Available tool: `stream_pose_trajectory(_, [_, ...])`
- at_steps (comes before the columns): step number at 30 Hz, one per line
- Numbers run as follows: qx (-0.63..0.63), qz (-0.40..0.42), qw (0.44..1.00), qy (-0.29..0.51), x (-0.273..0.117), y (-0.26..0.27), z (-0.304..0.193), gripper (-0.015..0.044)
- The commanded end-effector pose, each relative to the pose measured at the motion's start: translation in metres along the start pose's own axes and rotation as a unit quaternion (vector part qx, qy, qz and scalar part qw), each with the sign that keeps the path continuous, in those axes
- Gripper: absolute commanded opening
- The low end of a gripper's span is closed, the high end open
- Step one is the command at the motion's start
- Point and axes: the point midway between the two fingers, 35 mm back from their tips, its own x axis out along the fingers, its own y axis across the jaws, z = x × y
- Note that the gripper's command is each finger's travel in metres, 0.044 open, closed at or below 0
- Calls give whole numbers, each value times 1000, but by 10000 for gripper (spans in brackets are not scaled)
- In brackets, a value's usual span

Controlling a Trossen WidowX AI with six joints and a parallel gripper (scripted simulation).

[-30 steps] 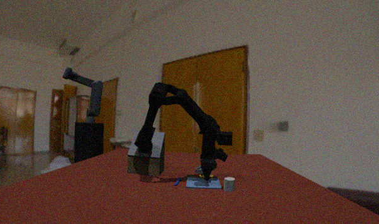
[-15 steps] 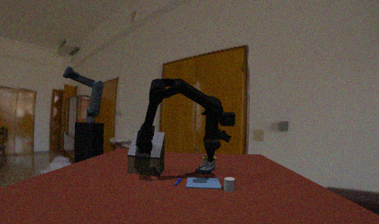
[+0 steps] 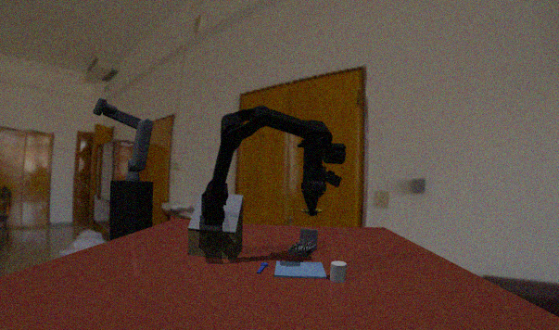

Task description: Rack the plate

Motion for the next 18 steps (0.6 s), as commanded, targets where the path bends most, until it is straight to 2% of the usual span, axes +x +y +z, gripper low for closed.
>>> stream_pose_trajectory(1, [10,2,1000,4,-3,9,-1,0])
stream_pose_trajectory(12, [186,3,983,5,-3,115,-37,0])
stream_pose_trajectory(18, [197,2,980,5,-3,120,-40,0])
